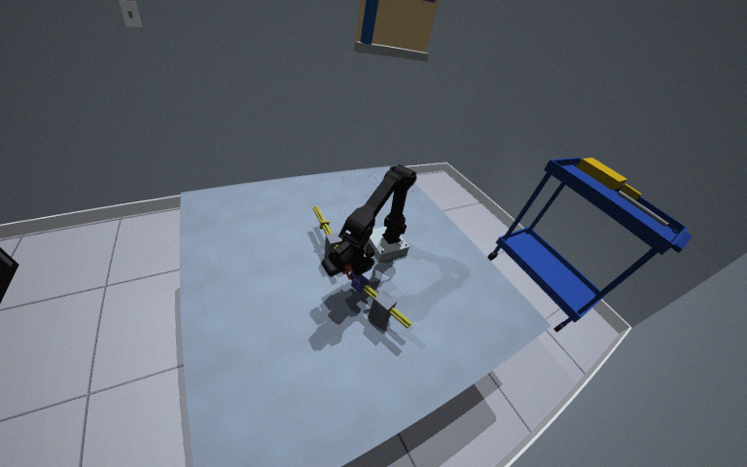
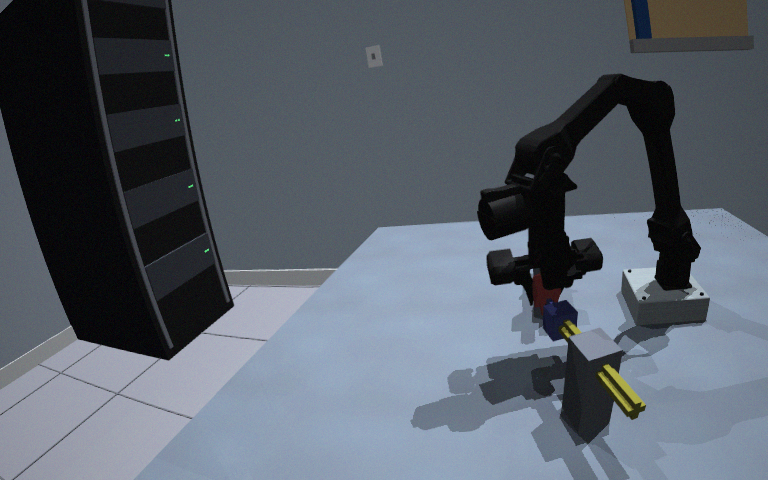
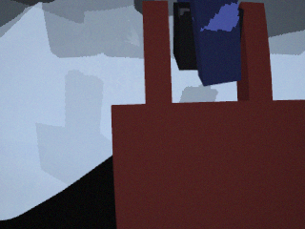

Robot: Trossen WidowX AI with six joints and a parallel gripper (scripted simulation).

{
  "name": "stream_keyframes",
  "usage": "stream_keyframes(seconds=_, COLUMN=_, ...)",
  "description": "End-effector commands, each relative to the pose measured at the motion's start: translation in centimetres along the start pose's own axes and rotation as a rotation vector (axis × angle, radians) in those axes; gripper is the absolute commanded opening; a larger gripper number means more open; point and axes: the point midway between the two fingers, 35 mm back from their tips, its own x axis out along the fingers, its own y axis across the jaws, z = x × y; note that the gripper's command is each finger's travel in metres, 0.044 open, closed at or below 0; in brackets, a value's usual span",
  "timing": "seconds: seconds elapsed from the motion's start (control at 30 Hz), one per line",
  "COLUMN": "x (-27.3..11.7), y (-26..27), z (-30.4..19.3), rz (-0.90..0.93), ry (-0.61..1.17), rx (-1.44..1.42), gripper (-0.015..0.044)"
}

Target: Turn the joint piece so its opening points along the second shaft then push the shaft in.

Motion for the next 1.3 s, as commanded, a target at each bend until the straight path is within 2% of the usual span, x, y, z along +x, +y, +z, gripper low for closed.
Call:
stream_keyframes(seconds=0.0, x=0.0, y=0.0, z=0.0, rz=0.000, ry=0.000, rx=0.000, gripper=0.0147)
stream_keyframes(seconds=0.17, x=0.0, y=0.0, z=0.0, rz=0.000, ry=0.000, rx=0.000, gripper=0.0147)
stream_keyframes(seconds=0.37, x=0.0, y=0.0, z=0.0, rz=0.000, ry=0.000, rx=0.000, gripper=0.0000)
stream_keyframes(seconds=0.6, x=0.1, y=0.0, z=0.0, rz=0.002, ry=-0.026, rx=0.010, gripper=0.0000)
stream_keyframes(seconds=1.27, x=1.8, y=0.7, z=-0.2, rz=0.006, ry=-0.386, rx=0.152, gripper=0.0000)
